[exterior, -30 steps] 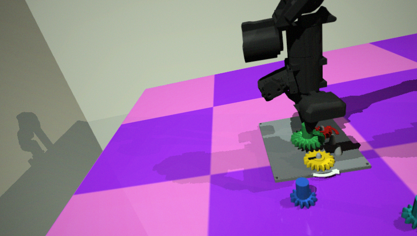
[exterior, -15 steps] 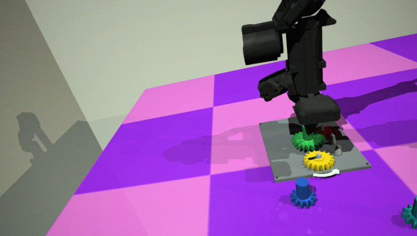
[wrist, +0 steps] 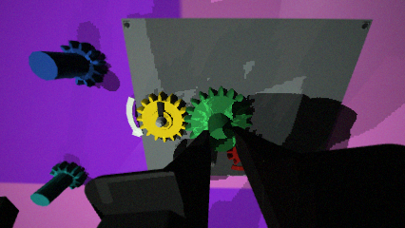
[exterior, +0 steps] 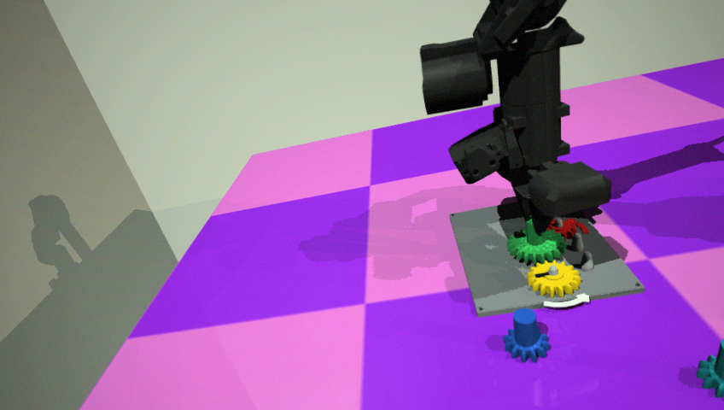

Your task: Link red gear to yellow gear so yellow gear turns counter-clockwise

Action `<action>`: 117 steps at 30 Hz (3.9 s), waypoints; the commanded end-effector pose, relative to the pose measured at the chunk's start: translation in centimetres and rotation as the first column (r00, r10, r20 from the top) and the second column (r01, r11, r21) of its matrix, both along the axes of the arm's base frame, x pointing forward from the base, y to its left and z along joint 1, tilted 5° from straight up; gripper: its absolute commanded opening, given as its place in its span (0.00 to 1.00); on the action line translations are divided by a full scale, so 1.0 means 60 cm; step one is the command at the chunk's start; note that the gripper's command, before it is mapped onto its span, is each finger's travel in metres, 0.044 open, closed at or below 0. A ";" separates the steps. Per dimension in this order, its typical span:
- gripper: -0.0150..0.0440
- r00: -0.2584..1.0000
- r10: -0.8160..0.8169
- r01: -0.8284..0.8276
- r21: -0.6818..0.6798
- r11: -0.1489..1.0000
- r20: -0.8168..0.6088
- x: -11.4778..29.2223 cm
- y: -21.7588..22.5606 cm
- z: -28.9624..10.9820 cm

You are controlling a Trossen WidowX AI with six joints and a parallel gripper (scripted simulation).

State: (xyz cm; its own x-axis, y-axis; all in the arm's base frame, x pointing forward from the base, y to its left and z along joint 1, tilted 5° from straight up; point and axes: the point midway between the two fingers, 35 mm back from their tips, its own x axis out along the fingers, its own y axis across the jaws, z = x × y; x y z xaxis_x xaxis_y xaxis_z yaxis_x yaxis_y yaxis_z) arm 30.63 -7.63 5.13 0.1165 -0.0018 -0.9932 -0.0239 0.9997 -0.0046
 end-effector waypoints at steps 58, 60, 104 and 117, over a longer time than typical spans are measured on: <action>0.49 0.994 -0.113 0.113 0.014 0.993 0.000 -0.001 -0.001 0.029; 0.49 0.993 -0.117 0.117 0.014 0.993 0.000 -0.004 0.000 0.052; 1.00 0.993 -0.114 0.114 0.013 0.993 -0.001 -0.021 0.001 0.141; 1.00 0.993 -0.114 0.114 0.013 0.993 -0.001 -0.021 0.001 0.141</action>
State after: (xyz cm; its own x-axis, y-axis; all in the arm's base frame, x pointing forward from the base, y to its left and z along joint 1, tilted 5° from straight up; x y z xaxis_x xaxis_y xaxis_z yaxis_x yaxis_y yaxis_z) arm 29.45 -7.56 13.49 0.1150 -0.0028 -0.9934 0.0934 0.9956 0.0080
